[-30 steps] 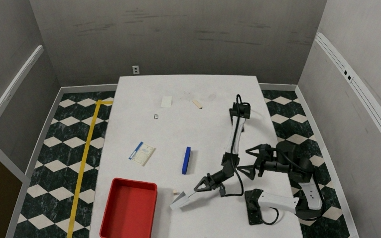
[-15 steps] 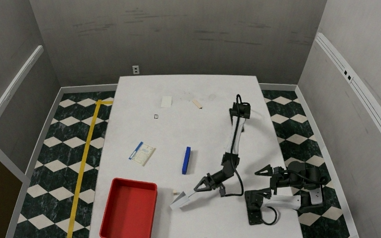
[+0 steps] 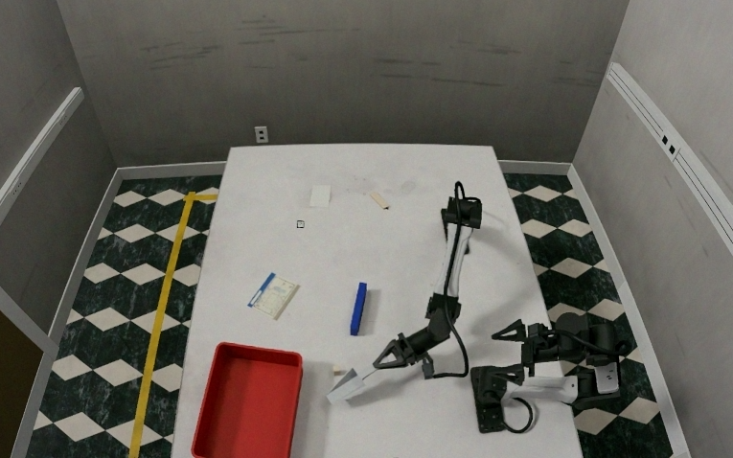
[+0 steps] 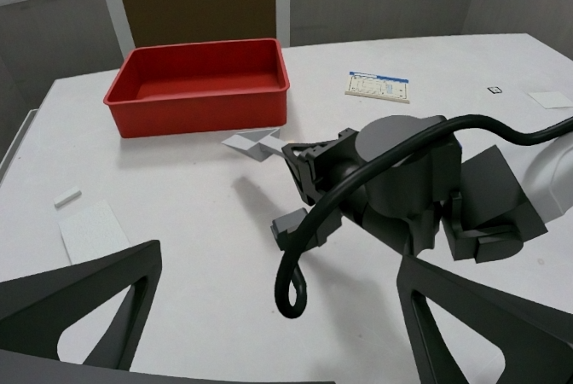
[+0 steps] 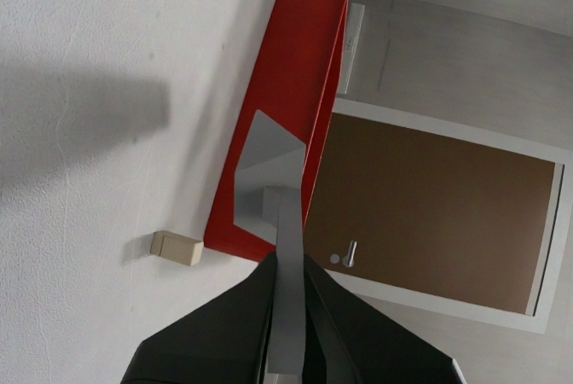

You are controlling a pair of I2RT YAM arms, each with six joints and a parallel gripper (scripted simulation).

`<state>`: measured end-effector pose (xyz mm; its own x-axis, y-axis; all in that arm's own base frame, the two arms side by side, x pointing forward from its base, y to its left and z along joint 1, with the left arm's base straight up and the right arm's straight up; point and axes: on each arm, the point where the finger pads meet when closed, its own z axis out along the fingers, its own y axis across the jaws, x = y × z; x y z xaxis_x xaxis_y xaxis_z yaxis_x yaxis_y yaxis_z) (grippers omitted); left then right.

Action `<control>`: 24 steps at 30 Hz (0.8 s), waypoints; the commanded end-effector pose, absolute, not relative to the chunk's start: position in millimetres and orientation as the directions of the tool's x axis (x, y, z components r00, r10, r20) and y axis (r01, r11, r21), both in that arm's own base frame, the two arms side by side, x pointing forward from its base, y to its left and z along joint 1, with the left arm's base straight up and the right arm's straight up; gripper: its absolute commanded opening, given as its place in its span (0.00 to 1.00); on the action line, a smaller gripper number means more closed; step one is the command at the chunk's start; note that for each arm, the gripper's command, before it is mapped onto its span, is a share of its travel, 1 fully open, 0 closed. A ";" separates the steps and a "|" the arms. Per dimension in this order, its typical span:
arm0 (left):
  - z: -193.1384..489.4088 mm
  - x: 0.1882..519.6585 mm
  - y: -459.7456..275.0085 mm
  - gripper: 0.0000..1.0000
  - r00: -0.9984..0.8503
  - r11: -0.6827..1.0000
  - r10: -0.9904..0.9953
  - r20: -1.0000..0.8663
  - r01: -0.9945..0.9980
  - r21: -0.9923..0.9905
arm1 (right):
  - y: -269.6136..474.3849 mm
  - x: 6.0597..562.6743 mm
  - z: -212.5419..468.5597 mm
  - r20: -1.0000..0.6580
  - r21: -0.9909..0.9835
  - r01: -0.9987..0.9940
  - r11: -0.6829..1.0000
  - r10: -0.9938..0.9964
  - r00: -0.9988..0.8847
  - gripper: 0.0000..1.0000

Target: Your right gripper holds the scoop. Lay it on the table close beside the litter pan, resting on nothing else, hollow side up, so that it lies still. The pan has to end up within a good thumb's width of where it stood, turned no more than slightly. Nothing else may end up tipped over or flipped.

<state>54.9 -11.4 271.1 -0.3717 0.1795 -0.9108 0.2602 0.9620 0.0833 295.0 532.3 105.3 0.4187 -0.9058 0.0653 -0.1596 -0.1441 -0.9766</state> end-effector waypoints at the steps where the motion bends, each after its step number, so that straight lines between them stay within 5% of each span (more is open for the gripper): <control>1: 265.6 48.4 -11.1 1.00 -0.379 0.959 0.192 -0.905 0.269 0.091 | 532.9 304.7 160.9 -0.011 -0.992 -0.118 -0.040 -0.916 0.401 0.03; 24: 265.5 50.6 -10.5 1.00 -0.393 0.960 0.190 -0.900 0.265 0.087 | 528.6 300.0 68.5 0.039 -0.985 -0.141 -0.103 -0.917 0.397 0.03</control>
<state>54.9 -11.4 271.0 -0.3720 0.1799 -0.9106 0.2604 0.9619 0.0836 299.8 527.1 66.7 0.4089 -0.9081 0.0899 -0.1648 -0.1703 -0.9715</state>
